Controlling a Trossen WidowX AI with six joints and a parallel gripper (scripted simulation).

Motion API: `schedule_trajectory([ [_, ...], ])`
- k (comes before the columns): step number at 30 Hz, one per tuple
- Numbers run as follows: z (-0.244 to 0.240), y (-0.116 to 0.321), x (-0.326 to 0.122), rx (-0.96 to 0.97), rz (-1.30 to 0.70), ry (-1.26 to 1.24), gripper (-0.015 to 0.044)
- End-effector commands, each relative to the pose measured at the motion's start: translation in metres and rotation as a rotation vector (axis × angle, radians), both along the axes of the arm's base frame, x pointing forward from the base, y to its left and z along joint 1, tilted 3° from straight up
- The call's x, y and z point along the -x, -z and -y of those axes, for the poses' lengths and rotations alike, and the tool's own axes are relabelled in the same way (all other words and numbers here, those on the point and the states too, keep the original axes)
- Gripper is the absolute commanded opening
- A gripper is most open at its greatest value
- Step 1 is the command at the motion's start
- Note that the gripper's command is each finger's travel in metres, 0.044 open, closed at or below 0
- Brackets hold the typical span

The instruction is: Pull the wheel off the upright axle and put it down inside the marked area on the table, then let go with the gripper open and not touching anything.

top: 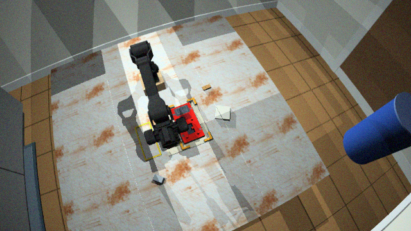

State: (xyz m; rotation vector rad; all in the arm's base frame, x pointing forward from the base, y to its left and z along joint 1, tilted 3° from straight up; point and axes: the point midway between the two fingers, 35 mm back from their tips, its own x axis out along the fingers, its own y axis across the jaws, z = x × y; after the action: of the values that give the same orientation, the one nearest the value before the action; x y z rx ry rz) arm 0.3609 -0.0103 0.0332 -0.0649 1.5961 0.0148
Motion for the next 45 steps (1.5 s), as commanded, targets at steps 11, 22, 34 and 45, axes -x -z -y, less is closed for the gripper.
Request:
schedule_trajectory([
  [11, 0.0, -0.01, -0.001, 0.002, 0.004, 0.003, 0.0],
  [22, 0.002, -0.031, 0.004, 0.0, -0.003, -0.003, 0.0],
  [34, 0.068, -0.039, 0.027, 0.006, 0.0, 0.001, 0.0],
  [45, 0.106, -0.043, 0.049, 0.01, 0.0, 0.003, 0.0],
])
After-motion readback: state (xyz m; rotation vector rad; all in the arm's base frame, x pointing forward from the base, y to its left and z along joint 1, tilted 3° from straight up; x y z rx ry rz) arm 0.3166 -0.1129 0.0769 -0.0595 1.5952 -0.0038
